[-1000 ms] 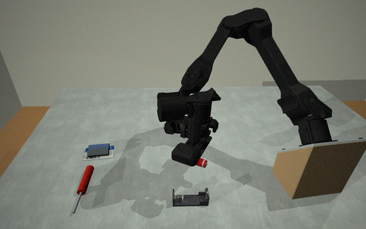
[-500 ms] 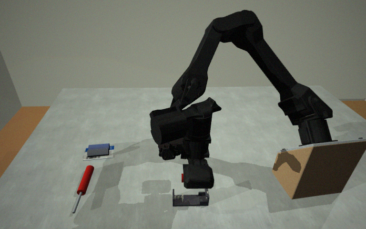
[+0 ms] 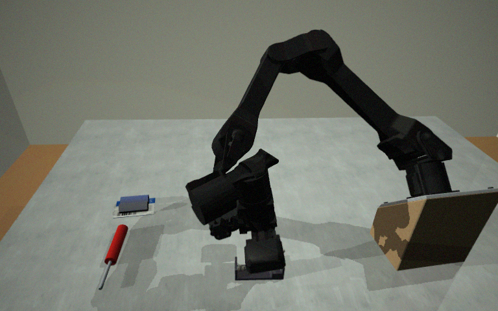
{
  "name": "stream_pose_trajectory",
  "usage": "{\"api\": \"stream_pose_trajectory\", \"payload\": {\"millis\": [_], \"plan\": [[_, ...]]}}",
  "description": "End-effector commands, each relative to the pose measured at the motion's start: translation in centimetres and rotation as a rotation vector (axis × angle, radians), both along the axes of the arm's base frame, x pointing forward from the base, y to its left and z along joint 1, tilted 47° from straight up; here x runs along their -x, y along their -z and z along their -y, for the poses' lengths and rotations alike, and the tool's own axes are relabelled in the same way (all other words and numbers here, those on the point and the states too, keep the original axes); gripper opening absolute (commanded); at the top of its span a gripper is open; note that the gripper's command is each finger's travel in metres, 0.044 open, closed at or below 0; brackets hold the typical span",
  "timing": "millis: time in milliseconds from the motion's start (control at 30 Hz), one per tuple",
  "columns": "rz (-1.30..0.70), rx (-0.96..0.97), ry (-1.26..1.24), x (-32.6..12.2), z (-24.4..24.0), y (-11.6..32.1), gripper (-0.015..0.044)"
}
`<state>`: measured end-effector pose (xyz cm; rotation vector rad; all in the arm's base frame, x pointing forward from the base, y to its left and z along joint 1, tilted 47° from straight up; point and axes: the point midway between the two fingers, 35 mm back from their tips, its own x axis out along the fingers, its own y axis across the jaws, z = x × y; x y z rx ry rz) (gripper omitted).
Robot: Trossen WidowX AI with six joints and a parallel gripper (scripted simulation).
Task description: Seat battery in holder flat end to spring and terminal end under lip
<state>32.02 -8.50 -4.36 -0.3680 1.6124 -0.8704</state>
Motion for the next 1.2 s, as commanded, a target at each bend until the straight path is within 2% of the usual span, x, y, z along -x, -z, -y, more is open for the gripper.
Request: {"api": "stream_pose_trajectory", "payload": {"millis": [0,1167], "plan": [[-0.032,-0.013,0.051,0.16,0.68,0.63,0.0071],[-0.146,-0.052,0.175,-0.53,1.67,1.36,0.0071]]}}
